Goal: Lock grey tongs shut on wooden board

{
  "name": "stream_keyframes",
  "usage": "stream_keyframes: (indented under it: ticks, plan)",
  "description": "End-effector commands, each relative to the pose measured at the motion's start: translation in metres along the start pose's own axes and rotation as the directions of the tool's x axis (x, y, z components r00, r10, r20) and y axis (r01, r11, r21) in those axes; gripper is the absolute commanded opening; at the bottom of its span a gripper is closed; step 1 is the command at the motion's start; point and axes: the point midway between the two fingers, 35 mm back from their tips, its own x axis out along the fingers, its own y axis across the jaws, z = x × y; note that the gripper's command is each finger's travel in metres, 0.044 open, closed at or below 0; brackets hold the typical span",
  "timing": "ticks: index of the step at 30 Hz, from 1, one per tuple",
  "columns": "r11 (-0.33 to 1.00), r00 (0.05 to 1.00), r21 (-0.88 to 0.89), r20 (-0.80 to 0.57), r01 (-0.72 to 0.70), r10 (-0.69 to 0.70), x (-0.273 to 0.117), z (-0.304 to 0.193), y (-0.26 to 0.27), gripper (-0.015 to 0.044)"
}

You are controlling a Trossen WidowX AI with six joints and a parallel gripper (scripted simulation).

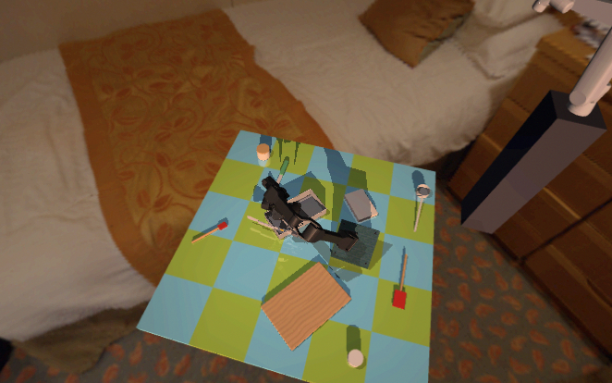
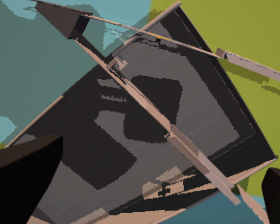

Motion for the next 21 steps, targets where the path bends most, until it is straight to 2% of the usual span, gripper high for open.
stream_keyframes:
  ticks: [1, 5, 11, 16, 21]
  plan:
    - [0.713, 1.0, 0.701, 0.007, -0.003, -0.002, 0.009, 0.007, -0.003, 0.044]
    - [0.512, 1.0, 0.859, 0.008, -0.007, -0.001, 0.014, 0.01, -0.003, 0.044]
    - [0.2, 1.0, 0.98, 0.01, -0.01, 0.002, 0.019, 0.013, -0.004, 0.044]
    - [-0.082, 1.0, 0.997, 0.012, -0.011, 0.003, 0.022, 0.015, -0.005, 0.044]
    - [-0.355, 1.0, 0.935, 0.012, -0.01, 0.004, 0.024, 0.016, -0.005, 0.044]
